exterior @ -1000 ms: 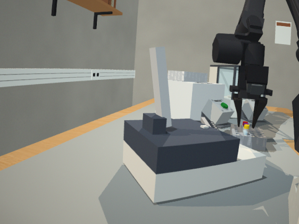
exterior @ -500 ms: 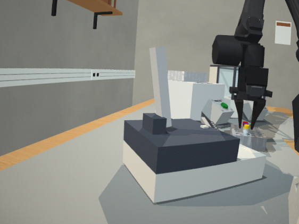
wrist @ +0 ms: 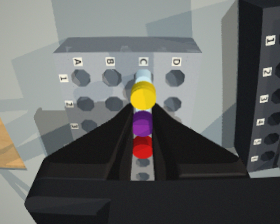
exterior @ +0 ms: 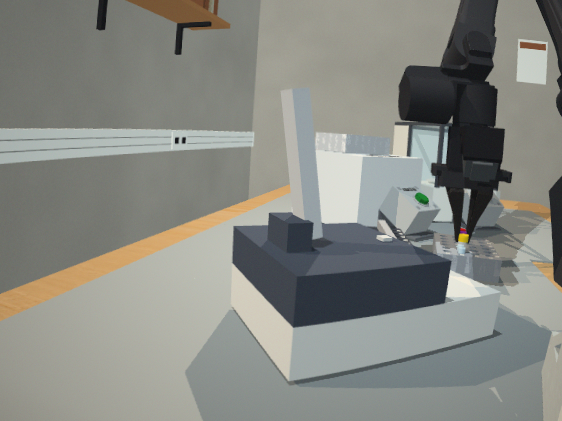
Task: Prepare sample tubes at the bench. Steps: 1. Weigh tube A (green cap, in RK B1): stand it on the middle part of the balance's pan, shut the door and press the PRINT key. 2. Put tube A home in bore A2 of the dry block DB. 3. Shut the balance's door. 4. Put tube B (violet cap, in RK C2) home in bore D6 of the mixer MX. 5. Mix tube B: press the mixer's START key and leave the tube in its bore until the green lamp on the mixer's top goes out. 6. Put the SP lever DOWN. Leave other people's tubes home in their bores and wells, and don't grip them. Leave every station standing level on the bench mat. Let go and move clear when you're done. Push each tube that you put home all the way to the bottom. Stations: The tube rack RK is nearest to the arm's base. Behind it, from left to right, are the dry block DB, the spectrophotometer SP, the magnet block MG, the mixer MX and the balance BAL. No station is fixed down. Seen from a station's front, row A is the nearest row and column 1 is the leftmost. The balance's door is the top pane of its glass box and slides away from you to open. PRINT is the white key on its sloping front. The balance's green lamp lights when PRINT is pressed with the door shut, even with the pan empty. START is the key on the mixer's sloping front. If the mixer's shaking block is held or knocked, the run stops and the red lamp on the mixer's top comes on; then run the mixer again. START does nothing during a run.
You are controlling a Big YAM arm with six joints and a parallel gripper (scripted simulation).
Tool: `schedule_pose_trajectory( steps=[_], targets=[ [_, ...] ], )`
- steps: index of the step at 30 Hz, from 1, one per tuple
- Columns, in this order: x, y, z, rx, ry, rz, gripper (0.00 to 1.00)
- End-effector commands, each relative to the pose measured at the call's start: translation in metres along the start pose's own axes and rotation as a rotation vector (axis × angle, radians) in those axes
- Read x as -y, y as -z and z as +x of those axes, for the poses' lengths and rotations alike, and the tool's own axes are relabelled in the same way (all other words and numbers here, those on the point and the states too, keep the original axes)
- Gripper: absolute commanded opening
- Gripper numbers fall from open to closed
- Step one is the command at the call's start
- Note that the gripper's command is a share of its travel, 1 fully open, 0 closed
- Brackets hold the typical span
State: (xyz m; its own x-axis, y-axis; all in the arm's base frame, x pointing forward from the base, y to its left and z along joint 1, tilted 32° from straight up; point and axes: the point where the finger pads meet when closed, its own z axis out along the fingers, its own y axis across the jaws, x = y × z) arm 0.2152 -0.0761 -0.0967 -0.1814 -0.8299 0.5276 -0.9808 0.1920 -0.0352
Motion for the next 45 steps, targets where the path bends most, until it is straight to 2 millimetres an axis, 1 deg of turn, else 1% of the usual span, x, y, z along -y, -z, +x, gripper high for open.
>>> schedule_pose_trajectory(
  steps=[1, 8, 9, 11, 14, 15, 17, 29, 32, 34, 45],
  targets=[
    [0.007, 0.001, -0.001, 0.004, -0.008, 0.017, 0.09],
    [0.007, 0.001, -0.001, 0.004, -0.008, 0.017, 0.09],
    [0.006, 0.0, 0.001, 0.005, -0.011, 0.02, 0.09],
    [0.01, 0.005, 0.0, 0.008, -0.02, 0.033, 0.09],
    [0.008, 0.006, -0.001, 0.006, -0.015, 0.028, 0.09],
    [0.004, 0.005, -0.002, 0.002, -0.005, 0.014, 0.09],
    [0.008, 0.009, -0.002, 0.005, -0.007, 0.026, 0.09],
    [0.016, 0.017, -0.004, 0.011, -0.014, 0.036, 0.09],
    [0.014, 0.015, -0.004, 0.008, -0.015, 0.025, 0.09],
    [0.016, 0.019, -0.004, 0.011, -0.015, 0.037, 0.09],
    [0.017, 0.025, -0.005, 0.012, -0.016, 0.039, 0.09]
  ],
)
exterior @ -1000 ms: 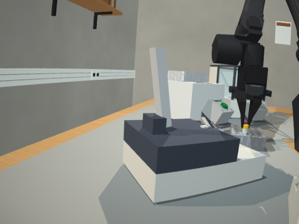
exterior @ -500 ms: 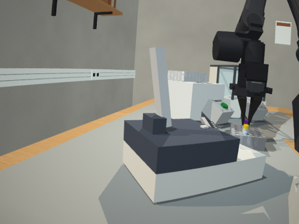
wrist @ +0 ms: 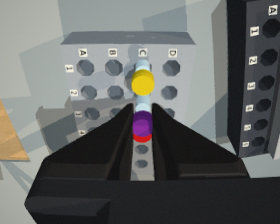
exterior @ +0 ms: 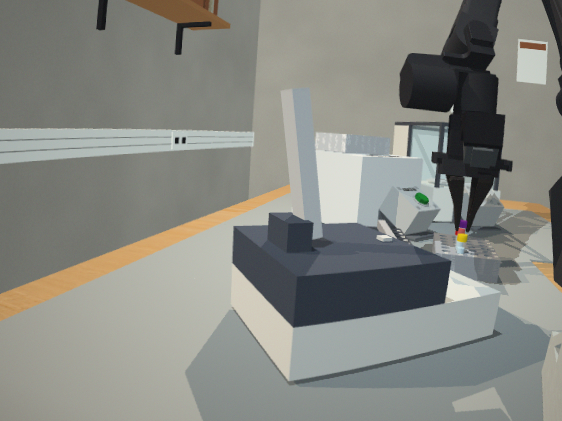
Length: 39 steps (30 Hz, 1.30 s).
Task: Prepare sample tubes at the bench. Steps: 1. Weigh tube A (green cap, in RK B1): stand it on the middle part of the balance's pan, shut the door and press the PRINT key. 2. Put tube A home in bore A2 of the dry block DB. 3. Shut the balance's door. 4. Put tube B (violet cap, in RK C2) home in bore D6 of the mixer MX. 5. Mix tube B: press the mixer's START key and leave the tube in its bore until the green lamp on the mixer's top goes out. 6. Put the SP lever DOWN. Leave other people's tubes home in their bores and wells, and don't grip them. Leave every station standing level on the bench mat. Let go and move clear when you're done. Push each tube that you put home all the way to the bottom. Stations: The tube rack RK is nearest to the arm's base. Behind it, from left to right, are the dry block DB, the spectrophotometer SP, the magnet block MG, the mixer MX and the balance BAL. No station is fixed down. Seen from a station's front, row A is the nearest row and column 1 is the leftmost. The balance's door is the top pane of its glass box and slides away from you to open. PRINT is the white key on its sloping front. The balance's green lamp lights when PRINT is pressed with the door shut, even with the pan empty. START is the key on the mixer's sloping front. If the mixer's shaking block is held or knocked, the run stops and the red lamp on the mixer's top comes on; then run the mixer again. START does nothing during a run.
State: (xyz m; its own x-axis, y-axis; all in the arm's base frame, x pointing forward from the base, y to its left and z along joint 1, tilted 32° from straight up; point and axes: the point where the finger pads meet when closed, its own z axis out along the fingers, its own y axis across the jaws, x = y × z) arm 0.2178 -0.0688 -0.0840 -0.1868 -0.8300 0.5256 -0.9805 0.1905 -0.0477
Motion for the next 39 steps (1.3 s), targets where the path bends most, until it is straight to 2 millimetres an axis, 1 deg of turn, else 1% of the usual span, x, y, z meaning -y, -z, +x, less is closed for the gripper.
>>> schedule_pose_trajectory(
  steps=[1, 3, 4, 7, 18, 20, 21, 23, 24, 39],
  targets=[
    [0.016, 0.011, -0.005, 0.011, -0.012, 0.029, 0.09],
    [0.016, 0.011, -0.005, 0.011, -0.012, 0.029, 0.09],
    [0.012, 0.006, -0.005, 0.004, -0.005, 0.009, 0.09],
    [0.016, 0.013, -0.005, 0.01, -0.011, 0.028, 0.09],
    [0.015, 0.018, -0.005, 0.011, -0.011, 0.028, 0.09],
    [0.015, 0.018, -0.005, 0.011, -0.011, 0.028, 0.09],
    [0.013, 0.015, -0.005, 0.006, -0.008, 0.012, 0.09],
    [0.014, 0.019, -0.005, 0.009, -0.008, 0.023, 0.09],
    [0.007, 0.013, -0.002, 0.004, -0.005, 0.008, 0.09],
    [0.007, 0.013, -0.002, 0.004, -0.005, 0.008, 0.09]
  ],
)
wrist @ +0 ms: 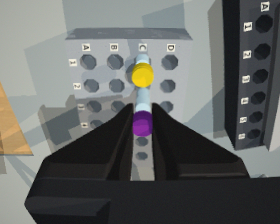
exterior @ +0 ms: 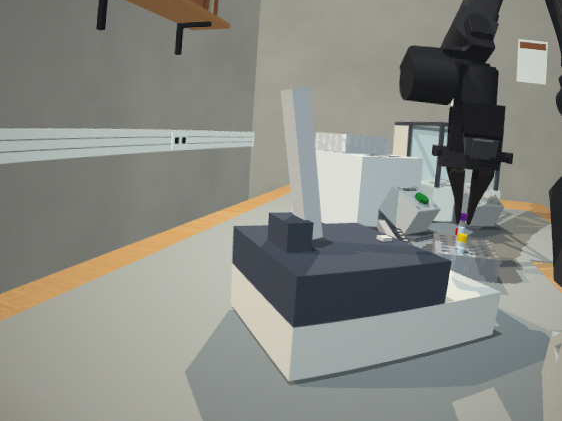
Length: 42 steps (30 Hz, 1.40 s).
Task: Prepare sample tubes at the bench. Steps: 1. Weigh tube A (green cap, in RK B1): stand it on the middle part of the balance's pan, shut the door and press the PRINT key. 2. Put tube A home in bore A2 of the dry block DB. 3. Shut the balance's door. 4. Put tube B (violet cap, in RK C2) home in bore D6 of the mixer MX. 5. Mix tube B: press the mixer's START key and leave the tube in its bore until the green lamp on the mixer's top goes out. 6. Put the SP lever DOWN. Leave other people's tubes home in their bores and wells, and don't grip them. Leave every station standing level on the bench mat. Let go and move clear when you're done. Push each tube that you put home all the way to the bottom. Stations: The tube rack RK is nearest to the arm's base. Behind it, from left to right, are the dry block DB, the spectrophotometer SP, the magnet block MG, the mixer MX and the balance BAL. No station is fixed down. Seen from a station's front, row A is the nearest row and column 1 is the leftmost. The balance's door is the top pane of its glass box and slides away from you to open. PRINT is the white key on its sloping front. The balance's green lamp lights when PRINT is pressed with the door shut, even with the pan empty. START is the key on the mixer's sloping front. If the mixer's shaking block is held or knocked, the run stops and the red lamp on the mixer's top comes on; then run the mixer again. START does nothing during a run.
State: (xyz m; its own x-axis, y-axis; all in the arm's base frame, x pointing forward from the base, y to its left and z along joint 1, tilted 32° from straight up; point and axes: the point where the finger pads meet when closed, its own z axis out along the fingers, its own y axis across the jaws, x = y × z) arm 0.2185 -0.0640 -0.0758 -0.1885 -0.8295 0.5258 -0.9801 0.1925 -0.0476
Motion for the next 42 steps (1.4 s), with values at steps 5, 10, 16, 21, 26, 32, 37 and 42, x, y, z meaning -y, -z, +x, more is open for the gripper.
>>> schedule_pose_trajectory(
  steps=[5, 10, 16, 21, 26, 32, 37, 42],
  targets=[
    [0.007, 0.004, -0.002, 0.004, -0.003, 0.009, 0.09],
    [0.007, 0.004, -0.002, 0.004, -0.003, 0.009, 0.09],
    [0.007, 0.004, -0.002, 0.004, -0.003, 0.009, 0.09],
    [0.007, 0.004, -0.002, 0.004, -0.003, 0.009, 0.09],
    [0.017, 0.018, -0.005, 0.013, -0.012, 0.032, 0.09],
    [0.017, 0.025, -0.006, 0.014, -0.012, 0.033, 0.09],
    [0.018, 0.034, -0.006, 0.016, -0.013, 0.033, 0.09],
    [0.018, 0.043, -0.006, 0.017, -0.014, 0.034, 0.09]
  ],
)
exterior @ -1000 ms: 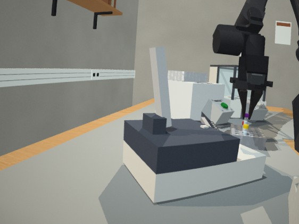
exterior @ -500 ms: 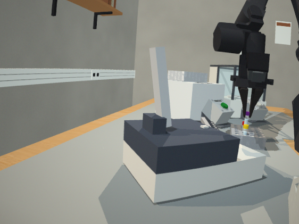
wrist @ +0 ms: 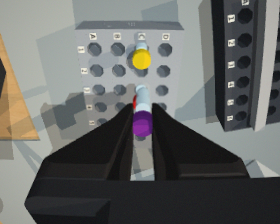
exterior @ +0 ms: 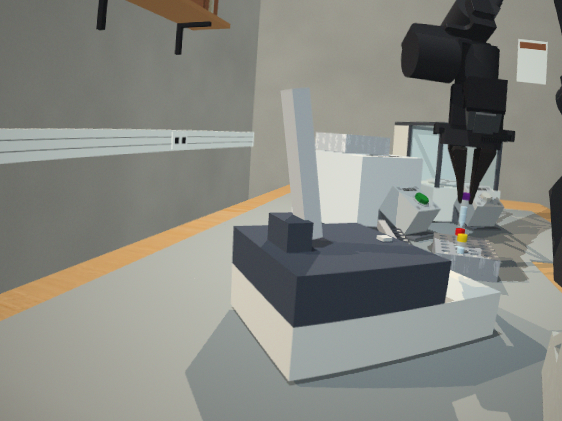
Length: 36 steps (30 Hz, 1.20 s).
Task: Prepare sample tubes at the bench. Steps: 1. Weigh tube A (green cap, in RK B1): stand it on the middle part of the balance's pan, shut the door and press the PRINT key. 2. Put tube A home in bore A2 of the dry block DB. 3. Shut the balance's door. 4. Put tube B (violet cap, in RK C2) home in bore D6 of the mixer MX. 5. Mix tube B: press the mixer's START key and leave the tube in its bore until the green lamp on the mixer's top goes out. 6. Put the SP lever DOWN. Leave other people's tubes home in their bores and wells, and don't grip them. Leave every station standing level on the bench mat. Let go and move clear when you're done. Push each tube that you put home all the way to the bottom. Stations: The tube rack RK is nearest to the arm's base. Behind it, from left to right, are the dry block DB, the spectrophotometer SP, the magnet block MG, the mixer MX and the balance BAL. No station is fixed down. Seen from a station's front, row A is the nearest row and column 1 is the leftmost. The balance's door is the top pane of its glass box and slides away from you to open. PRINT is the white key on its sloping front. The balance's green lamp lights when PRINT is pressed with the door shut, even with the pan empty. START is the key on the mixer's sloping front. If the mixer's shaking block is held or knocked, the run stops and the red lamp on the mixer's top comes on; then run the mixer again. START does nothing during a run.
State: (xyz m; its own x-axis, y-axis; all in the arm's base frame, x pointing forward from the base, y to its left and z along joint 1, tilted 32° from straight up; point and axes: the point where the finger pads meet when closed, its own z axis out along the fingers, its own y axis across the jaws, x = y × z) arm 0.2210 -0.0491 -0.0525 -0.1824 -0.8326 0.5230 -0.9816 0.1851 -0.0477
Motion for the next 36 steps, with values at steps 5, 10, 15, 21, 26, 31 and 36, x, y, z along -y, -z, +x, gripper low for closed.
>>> schedule_pose_trajectory(
  steps=[5, 10, 15, 21, 26, 31, 36],
  targets=[
    [0.007, 0.009, -0.003, -0.002, -0.01, -0.004, 0.09],
    [0.008, 0.01, -0.002, 0.003, -0.011, 0.008, 0.09],
    [0.008, 0.01, -0.002, 0.003, -0.011, 0.008, 0.09],
    [0.008, 0.01, -0.002, 0.003, -0.011, 0.008, 0.09],
    [0.008, 0.01, -0.002, 0.003, -0.011, 0.008, 0.09],
    [0.008, 0.01, -0.002, 0.003, -0.011, 0.008, 0.09],
    [0.008, 0.01, -0.002, 0.003, -0.011, 0.008, 0.09]
  ],
)
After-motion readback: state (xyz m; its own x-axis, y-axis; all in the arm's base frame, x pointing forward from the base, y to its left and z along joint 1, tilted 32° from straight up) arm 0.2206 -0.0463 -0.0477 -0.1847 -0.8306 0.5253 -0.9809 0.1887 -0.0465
